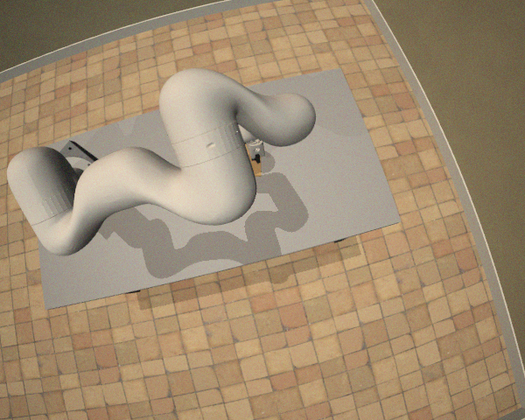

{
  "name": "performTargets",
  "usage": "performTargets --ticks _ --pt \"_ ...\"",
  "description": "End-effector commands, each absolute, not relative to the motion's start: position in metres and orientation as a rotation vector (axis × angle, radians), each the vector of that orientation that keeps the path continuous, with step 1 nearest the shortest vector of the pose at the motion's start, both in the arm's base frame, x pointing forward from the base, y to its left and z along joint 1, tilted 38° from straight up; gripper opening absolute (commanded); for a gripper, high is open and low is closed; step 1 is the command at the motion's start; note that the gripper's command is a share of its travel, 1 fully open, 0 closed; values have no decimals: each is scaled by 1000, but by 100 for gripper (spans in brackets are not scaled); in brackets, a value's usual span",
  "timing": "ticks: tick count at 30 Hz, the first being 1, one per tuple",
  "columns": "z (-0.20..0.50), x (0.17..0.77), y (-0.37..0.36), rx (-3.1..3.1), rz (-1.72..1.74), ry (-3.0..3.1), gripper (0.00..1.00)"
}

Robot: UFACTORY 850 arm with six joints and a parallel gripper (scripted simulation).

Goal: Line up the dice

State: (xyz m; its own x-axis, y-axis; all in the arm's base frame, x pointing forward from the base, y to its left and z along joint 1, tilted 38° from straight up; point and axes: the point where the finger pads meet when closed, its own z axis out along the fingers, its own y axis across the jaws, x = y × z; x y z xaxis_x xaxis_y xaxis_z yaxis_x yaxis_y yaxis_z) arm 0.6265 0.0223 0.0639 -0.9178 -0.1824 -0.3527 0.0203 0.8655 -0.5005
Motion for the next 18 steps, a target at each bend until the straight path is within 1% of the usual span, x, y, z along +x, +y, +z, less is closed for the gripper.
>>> performTargets --ticks 1,5,6,8,9,11,12,16,17,18 --pt "64 627 23 -120 -715 2644 21" --pt "64 627 23 -120 -715 2644 21" --pt "64 627 23 -120 -715 2644 25" --pt "64 627 23 -120 -715 2644 25" --pt "64 627 23 -120 -715 2644 29" --pt "64 627 23 -120 -715 2644 29" --pt "64 627 23 -120 -715 2644 33" --pt "64 627 23 -120 -715 2644 33" --pt "64 627 23 -120 -715 2644 37" --pt "64 627 23 -120 -715 2644 37"
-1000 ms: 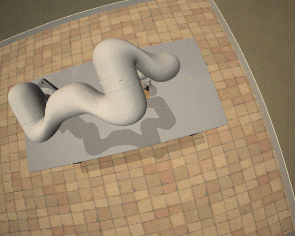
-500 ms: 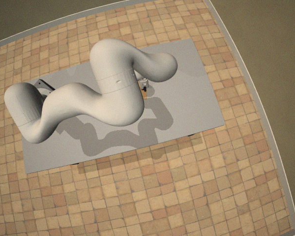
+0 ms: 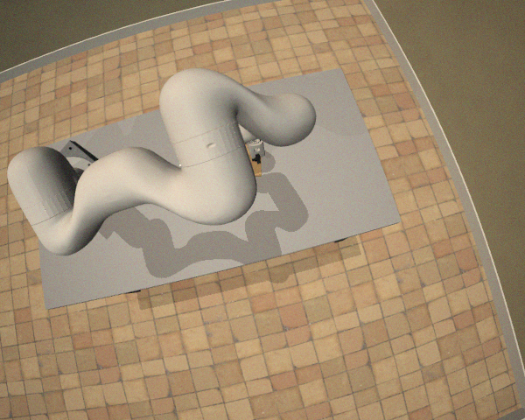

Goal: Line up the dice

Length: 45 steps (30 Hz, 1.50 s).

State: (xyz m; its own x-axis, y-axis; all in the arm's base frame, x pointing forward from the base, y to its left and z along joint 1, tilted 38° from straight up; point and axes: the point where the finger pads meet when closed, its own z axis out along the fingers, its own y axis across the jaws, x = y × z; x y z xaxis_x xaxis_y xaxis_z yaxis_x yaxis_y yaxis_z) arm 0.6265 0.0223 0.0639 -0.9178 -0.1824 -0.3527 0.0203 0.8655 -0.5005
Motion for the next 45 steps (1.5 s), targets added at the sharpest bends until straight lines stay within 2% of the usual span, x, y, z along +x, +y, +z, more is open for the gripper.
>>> performTargets --ticks 1,2,17,30,44,45 --pt "64 627 23 -120 -715 2644 37" --pt "64 627 23 -120 -715 2644 42" --pt "67 626 24 -120 -715 2644 42" --pt "114 602 52 -120 -715 2644 42" --pt "136 591 65 -120 -715 2644 42" --pt "136 591 65 -120 -715 2644 100"
